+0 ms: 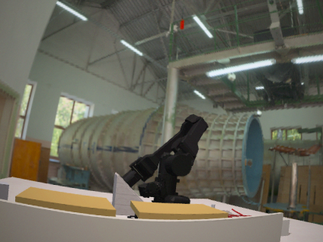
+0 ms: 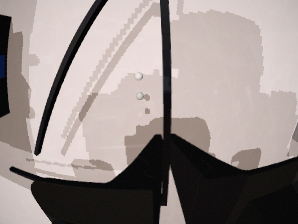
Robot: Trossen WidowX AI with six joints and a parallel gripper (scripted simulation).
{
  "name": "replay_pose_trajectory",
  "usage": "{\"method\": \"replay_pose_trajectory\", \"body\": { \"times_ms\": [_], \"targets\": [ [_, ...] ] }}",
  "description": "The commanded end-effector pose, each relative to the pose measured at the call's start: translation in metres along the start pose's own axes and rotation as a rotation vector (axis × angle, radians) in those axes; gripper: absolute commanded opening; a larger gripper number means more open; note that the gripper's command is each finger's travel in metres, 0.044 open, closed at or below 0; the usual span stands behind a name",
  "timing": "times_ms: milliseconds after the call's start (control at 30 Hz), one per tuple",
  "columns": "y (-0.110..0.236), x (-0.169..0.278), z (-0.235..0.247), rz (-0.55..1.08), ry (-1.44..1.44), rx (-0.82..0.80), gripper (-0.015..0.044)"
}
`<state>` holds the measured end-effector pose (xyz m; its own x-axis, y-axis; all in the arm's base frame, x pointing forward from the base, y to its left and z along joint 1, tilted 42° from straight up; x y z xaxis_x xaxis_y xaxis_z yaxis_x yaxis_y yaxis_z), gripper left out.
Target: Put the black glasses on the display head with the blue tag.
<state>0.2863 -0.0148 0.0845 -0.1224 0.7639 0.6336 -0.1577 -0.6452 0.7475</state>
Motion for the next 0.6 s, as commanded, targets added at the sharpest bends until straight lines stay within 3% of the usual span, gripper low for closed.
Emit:
{"method": "replay_pose_trajectory", "body": {
  "times_ms": [0, 267, 567],
  "targets": [
    [0.000, 0.000, 0.000, 0.000, 0.001, -0.001, 0.0000],
    [0.006, -0.001, 0.001, -0.002, 0.001, 0.000, 0.0000],
    [0.060, -0.004, 0.004, -0.006, -0.003, 0.001, 0.0000]
  ]
}}
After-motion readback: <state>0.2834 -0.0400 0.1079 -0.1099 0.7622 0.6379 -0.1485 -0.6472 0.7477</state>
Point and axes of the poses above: the point midway between the two fingers, 35 mm back from their tips, its own y axis back along the fingers, its own z axis across the jaws, x = y × z, the point moved 9 cm from there along y, back along the fingers, and after that the axes turned 5 degrees about y, right-handed, at the moved point
